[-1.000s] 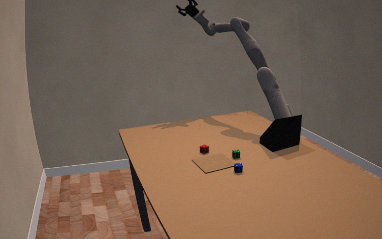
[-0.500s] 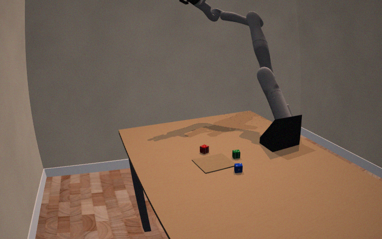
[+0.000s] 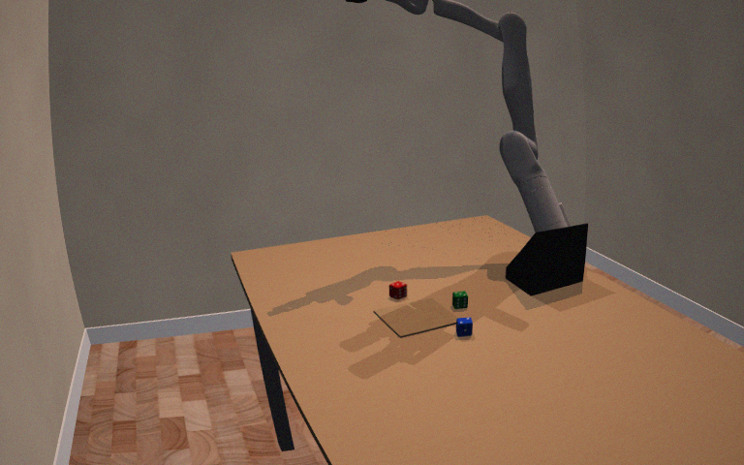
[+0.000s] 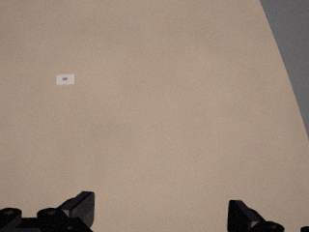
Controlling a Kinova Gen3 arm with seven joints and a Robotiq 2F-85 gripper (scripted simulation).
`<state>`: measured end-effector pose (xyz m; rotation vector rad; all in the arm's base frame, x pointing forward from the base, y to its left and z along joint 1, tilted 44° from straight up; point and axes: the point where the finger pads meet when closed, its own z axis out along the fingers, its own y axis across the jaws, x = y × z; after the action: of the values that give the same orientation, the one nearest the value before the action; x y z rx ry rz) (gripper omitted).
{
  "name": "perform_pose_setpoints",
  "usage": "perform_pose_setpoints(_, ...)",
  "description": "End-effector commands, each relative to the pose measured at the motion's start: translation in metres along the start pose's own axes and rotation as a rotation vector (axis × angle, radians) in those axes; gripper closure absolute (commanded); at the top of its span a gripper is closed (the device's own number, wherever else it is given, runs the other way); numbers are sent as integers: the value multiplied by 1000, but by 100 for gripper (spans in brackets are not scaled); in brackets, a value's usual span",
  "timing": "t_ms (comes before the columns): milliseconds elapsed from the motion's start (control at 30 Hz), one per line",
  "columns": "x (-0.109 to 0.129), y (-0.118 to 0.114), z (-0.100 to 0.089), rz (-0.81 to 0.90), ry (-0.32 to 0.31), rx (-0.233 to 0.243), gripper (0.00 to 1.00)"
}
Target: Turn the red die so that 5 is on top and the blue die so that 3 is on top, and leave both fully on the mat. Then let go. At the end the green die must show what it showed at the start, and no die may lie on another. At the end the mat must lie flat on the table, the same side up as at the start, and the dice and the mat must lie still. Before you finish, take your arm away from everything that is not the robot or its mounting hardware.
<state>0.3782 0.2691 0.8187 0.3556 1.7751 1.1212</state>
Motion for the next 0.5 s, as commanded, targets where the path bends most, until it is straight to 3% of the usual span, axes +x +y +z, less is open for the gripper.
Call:
perform_pose_setpoints(0,33,-37,37,8,9,112,0)
perform_pose_setpoints(33,33,-37,37,8,9,112,0)
perform_pose_setpoints(67,49,-62,55,25,11,178,0)
perform_pose_setpoints(100,49,-62,55,25,11,178,0)
perform_pose_setpoints(133,63,-89,71,42,11,245,0)
perform_pose_setpoints(167,63,-89,71,42,11,245,0)
perform_pose_setpoints(200,76,-117,86,57,9,313,0)
perform_pose_setpoints(267,76,-117,86,57,9,313,0)
perform_pose_setpoints(300,89,-146,99,72,5,382,0)
perform_pose_setpoints(333,89,-146,99,72,5,382,0)
perform_pose_setpoints(367,101,-176,110,86,-1,451,0)
perform_pose_setpoints(400,101,-176,110,86,-1,451,0)
perform_pose_setpoints(433,111,-206,119,99,-10,520,0)
perform_pose_setpoints(467,111,-206,119,99,-10,520,0)
